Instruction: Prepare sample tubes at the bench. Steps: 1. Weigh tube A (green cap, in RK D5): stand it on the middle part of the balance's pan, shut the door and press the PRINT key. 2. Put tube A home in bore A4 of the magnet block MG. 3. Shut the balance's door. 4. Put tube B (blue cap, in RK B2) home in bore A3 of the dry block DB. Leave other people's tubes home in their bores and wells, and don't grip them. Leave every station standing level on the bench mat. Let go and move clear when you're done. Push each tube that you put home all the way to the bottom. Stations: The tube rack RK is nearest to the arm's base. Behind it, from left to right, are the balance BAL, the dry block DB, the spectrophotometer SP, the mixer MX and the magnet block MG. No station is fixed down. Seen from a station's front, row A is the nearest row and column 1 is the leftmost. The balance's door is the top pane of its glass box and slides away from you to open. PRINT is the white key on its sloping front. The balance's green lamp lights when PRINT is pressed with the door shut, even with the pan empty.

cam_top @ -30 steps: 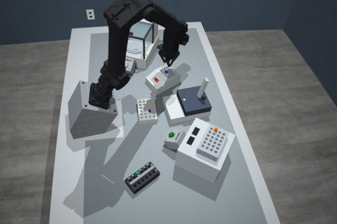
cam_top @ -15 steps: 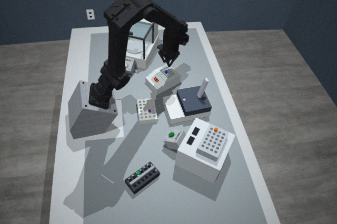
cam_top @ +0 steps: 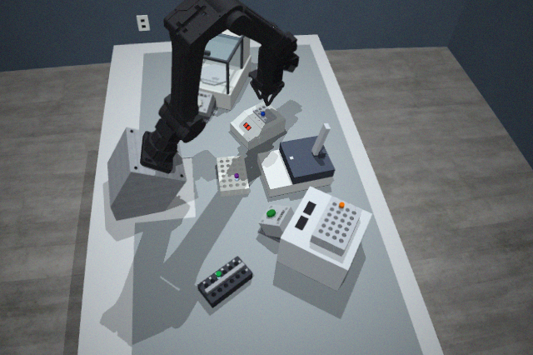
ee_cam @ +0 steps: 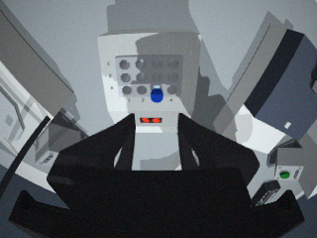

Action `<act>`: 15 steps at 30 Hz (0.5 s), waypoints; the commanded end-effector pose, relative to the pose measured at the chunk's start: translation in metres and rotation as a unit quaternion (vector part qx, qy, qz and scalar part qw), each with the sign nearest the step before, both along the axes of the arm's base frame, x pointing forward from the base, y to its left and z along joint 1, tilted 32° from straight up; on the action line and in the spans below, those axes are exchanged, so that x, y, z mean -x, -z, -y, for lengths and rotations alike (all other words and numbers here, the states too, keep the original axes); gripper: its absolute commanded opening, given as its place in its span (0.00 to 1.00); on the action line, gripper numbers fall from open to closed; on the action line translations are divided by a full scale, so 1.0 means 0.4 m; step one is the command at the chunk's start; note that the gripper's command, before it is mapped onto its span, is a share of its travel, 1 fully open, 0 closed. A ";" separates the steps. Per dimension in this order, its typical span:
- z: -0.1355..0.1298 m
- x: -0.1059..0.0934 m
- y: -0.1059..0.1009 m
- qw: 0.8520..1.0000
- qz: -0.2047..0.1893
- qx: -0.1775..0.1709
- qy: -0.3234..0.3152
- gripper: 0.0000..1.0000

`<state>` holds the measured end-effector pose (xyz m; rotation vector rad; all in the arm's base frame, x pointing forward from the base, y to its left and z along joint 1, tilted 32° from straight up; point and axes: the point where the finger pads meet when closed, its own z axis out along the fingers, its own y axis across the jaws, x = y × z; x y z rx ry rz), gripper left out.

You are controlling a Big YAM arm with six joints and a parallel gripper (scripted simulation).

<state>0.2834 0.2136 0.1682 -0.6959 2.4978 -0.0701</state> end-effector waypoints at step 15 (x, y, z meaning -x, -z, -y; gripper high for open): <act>-0.019 -0.017 -0.035 1.000 0.010 -0.010 0.000 0.00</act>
